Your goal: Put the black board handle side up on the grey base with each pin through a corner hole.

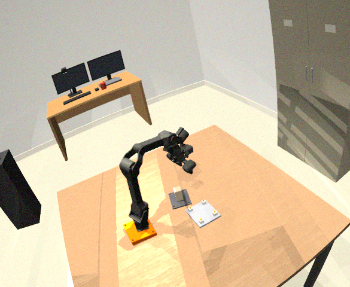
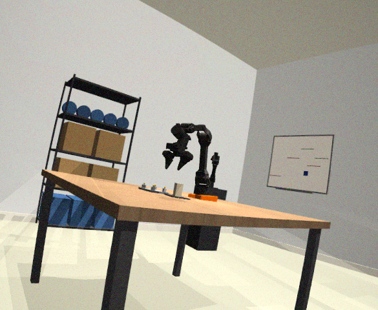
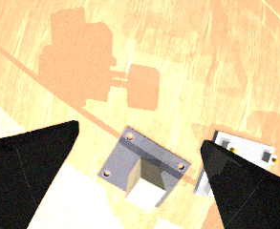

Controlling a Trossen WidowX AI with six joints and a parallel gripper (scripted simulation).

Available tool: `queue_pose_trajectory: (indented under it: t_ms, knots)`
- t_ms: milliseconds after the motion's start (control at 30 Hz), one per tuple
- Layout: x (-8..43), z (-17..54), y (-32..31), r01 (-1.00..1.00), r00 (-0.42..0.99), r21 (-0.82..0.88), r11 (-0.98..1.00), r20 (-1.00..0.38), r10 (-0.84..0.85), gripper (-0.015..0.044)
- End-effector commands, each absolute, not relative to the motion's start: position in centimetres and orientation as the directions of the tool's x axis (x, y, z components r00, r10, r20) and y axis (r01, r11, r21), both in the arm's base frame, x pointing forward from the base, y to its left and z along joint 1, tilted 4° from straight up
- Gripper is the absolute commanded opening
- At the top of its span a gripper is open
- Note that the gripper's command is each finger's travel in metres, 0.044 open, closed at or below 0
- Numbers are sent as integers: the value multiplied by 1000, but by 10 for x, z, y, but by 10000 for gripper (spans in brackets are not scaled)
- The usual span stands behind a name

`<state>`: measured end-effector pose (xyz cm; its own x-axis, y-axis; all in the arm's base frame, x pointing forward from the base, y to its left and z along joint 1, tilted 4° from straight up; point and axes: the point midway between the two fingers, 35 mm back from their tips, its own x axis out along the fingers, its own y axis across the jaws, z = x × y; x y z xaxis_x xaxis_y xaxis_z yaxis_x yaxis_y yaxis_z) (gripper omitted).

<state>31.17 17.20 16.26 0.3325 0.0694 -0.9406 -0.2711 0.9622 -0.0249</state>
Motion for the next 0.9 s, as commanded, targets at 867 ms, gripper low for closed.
queue_pose_trajectory:
  t_ms: [867]
  knots:
    - [242, 113, 130, 129, 67, -35, 991, -997, -43, 440]
